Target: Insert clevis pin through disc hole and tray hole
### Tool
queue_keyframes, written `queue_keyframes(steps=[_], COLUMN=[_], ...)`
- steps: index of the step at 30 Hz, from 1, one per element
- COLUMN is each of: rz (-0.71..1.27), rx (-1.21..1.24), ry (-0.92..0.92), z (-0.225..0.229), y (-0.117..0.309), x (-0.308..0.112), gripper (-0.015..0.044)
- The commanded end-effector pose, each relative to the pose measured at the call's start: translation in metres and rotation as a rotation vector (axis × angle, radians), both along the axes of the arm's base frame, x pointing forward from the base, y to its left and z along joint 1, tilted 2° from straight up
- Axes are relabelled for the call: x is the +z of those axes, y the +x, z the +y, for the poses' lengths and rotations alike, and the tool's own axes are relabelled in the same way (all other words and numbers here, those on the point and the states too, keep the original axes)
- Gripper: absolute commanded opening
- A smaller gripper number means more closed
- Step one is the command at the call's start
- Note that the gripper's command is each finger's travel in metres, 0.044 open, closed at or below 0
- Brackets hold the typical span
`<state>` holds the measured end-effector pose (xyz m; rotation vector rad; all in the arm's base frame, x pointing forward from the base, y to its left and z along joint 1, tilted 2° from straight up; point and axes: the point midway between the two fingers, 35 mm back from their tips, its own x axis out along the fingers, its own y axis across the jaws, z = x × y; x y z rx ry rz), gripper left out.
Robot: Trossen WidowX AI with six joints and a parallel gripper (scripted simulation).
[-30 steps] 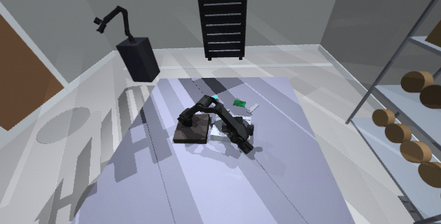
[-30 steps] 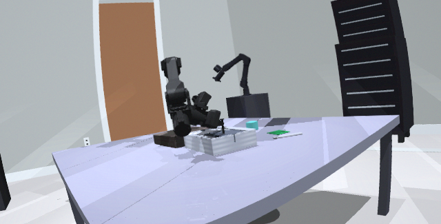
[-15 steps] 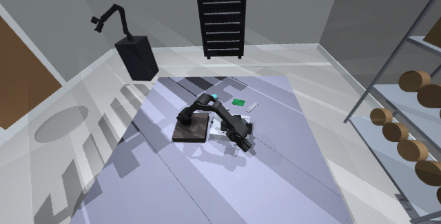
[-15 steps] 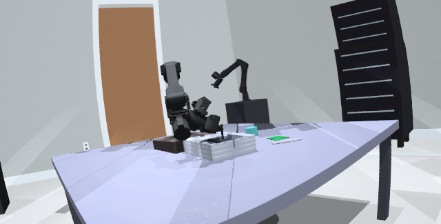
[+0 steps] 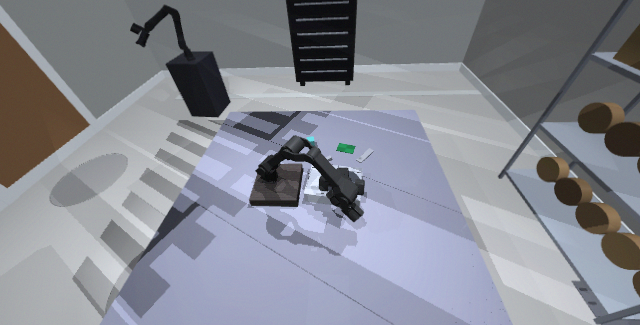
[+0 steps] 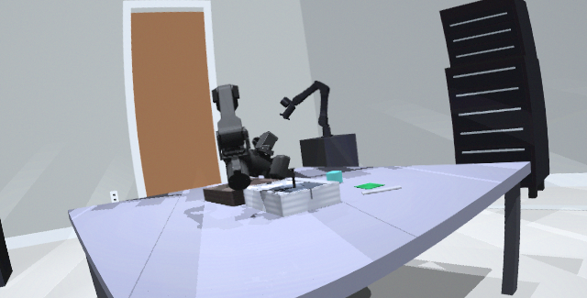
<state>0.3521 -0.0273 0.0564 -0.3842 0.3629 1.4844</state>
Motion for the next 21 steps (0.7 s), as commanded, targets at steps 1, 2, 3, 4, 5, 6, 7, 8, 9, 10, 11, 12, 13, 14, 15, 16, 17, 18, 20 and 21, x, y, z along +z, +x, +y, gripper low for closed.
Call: queue_keyframes(steps=[1, 2, 3, 4, 5, 6, 7, 8, 9, 10, 11, 12, 13, 14, 15, 16, 17, 18, 20, 21], rz=[0.004, 0.004, 0.005, 0.005, 0.006, 0.007, 0.008, 0.010, 0.011, 0.012, 0.014, 0.015, 0.017, 0.019, 0.020, 0.023, 0.025, 0.028, 0.034, 0.036], rx=[0.000, 0.000, 0.000, 0.000, 0.000, 0.000, 0.000, 0.000, 0.000, 0.000, 0.000, 0.000, 0.000, 0.000, 0.000, -0.001, -0.001, -0.001, -0.001, -0.001], ry=[0.013, 0.015, 0.017, 0.018, 0.020, 0.022, 0.023, 0.024, 0.026, 0.027, 0.027, 0.028, 0.029, 0.029, 0.029, 0.029, 0.029, 0.029, 0.028, 0.027], z=[-0.0012, -0.0016, -0.0018, -0.0021, -0.0023, -0.0026, -0.0028, -0.0029, -0.0031, -0.0032, -0.0032, -0.0033, -0.0033, -0.0032, -0.0032, -0.0032, -0.0031, -0.0029, -0.0025, -0.0022], y=[0.0000, 0.0000, 0.0001, 0.0002, 0.0003, 0.0005, 0.0007, 0.0010, 0.0013, 0.0015, 0.0018, 0.0021, 0.0024, 0.0027, 0.0030, 0.0033, 0.0037, 0.0040, 0.0049, 0.0053], x=[-0.0023, -0.0024, -0.0024, -0.0024, -0.0025, -0.0025, -0.0025, -0.0026, -0.0026, -0.0026, -0.0026, -0.0026, -0.0026, -0.0026, -0.0026, -0.0026, -0.0026, -0.0026, -0.0025, -0.0025], gripper=[0.0000, 0.0000, 0.0000, 0.0000, 0.0000, 0.0000, 0.0000, 0.0000, 0.0000, 0.0000, 0.0000, 0.0000, 0.0000, 0.0000, 0.0000, 0.0000, 0.0000, 0.0000, 0.0000, 0.0000])
